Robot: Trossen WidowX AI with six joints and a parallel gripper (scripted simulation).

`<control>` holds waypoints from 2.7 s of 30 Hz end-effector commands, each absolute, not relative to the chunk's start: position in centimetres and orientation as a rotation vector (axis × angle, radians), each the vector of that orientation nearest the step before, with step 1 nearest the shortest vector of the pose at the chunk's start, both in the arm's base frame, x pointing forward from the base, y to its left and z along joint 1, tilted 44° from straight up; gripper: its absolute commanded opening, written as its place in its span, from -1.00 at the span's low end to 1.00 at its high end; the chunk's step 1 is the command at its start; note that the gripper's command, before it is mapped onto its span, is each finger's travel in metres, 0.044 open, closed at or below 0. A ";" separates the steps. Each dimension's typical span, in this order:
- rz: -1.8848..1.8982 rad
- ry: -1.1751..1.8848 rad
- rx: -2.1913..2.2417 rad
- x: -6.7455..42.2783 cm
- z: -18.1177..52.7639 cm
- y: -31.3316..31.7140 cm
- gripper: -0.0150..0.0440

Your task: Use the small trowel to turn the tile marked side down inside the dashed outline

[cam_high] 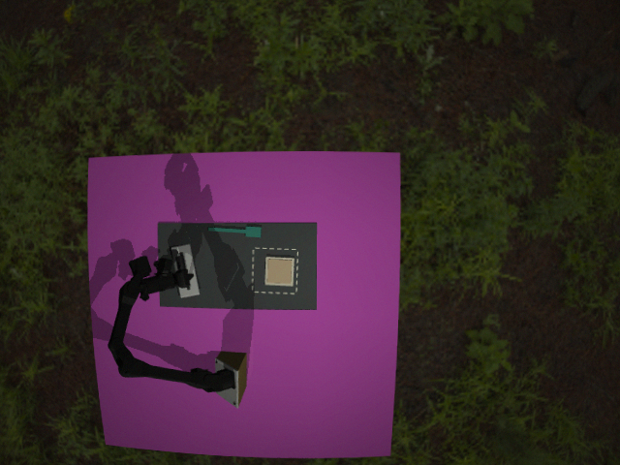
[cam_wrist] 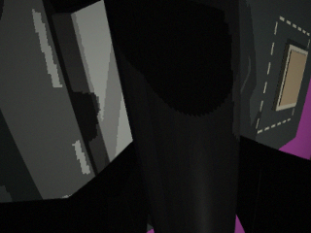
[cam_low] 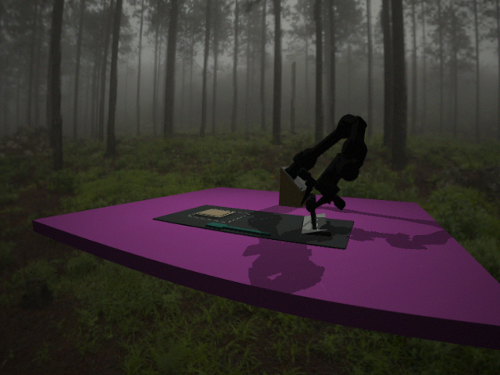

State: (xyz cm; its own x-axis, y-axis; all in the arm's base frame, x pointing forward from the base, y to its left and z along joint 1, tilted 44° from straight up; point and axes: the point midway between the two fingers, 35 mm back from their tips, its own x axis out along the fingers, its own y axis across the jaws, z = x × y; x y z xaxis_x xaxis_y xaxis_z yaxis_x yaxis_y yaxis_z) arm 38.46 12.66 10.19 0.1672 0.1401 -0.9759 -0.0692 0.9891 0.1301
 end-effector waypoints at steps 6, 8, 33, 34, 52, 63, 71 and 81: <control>0.019 1.464 0.075 36.9 12.2 13.8 -0.49; -0.008 1.479 0.075 36.5 12.6 14.0 -0.49; -0.197 1.555 0.057 33.6 15.1 15.5 -0.49; -0.197 1.555 0.057 33.7 15.0 15.6 -0.49; -0.192 1.554 0.059 34.1 13.0 17.6 -0.49; -0.192 1.554 0.059 34.1 12.9 17.7 0.31; -0.192 1.554 0.059 34.1 12.9 17.7 0.53; -0.185 1.549 0.057 34.1 14.5 17.9 0.53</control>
State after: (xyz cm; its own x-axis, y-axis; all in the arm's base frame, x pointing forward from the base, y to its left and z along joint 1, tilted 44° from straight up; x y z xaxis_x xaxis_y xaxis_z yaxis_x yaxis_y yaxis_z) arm 33.97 17.82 13.49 -0.0011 -0.0830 -0.9965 0.1548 0.9845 -0.0822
